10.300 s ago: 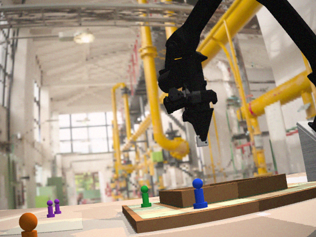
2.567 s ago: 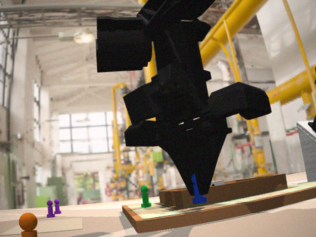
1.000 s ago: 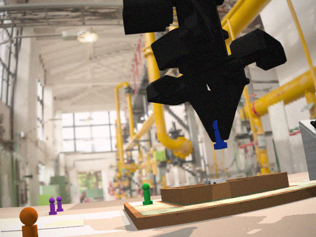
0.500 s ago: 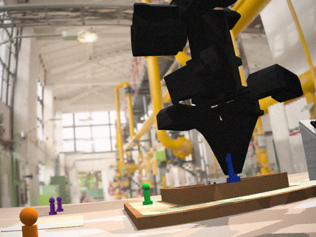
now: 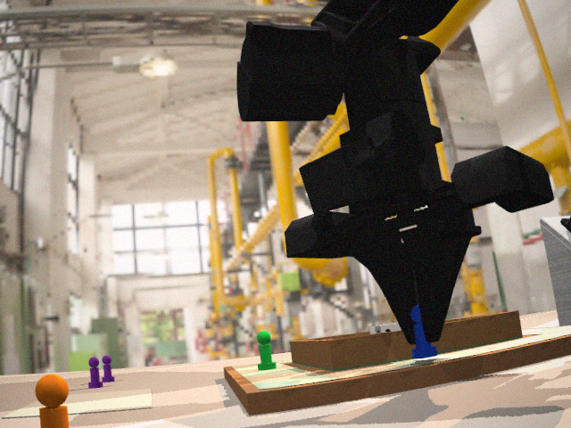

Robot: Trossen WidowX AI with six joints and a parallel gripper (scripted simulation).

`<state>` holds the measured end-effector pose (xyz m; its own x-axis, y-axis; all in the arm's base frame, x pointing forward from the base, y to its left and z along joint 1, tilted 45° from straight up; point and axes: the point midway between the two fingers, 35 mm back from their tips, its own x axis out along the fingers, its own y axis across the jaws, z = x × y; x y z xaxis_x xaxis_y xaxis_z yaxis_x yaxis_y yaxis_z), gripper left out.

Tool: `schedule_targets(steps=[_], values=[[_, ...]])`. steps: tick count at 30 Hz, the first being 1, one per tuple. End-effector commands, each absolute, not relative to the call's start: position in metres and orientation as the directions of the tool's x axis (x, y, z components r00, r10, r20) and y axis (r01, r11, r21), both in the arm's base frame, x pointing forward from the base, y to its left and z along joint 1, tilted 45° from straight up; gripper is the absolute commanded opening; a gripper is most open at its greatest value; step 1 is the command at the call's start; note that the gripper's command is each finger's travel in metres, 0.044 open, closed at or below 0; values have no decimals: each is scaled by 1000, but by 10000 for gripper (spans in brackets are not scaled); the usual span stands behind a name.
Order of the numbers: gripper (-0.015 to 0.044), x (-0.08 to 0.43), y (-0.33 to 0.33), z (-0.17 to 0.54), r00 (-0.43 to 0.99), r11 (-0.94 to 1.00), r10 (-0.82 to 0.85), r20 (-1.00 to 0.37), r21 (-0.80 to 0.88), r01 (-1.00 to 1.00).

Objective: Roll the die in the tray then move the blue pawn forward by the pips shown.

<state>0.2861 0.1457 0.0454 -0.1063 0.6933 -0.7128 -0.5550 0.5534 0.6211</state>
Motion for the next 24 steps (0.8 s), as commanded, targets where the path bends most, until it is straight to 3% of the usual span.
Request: schedule_targets(steps=[1, 17, 24], values=[[26, 286, 146, 45, -106, 553, 693, -713, 621, -555], [440, 292, 111, 80, -112, 552, 696, -710, 628, -549], [440, 268, 46, 69, -97, 654, 665, -741, 640, -404]])
